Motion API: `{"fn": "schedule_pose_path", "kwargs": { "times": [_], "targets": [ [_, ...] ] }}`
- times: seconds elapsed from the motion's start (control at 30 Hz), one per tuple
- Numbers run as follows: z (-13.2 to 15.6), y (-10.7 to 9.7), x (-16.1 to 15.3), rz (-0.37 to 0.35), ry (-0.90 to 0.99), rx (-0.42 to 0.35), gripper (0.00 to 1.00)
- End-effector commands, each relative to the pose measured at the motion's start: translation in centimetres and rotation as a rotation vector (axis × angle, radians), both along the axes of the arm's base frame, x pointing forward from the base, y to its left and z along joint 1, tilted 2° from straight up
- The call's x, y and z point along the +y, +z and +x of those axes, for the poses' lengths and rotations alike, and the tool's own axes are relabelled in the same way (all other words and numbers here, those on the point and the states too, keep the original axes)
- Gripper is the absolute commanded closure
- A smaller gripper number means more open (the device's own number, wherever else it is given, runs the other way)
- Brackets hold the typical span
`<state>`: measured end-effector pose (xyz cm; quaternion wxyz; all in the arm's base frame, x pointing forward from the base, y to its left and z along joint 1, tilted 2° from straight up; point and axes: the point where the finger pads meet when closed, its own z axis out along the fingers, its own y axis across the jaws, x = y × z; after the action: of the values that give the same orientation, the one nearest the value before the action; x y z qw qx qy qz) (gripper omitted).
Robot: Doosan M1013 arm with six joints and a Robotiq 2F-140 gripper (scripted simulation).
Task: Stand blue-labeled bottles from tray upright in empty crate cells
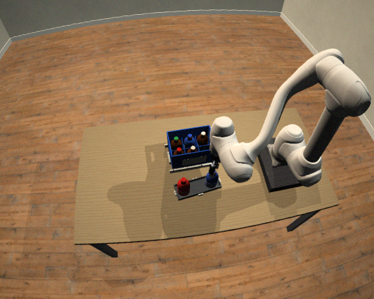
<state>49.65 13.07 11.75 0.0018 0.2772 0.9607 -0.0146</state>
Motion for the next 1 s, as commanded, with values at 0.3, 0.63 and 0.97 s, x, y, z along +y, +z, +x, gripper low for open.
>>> {"fn": "schedule_pose_path", "kwargs": {
  "times": [0.3,0.63,0.97],
  "targets": [
    [0.0,-0.48,-0.01,0.0,0.0,0.0,0.62],
    [0.0,-0.53,-0.01,0.0,0.0,0.0,0.62],
    [0.0,-0.53,-0.01,0.0,0.0,0.0,0.62]
  ]
}}
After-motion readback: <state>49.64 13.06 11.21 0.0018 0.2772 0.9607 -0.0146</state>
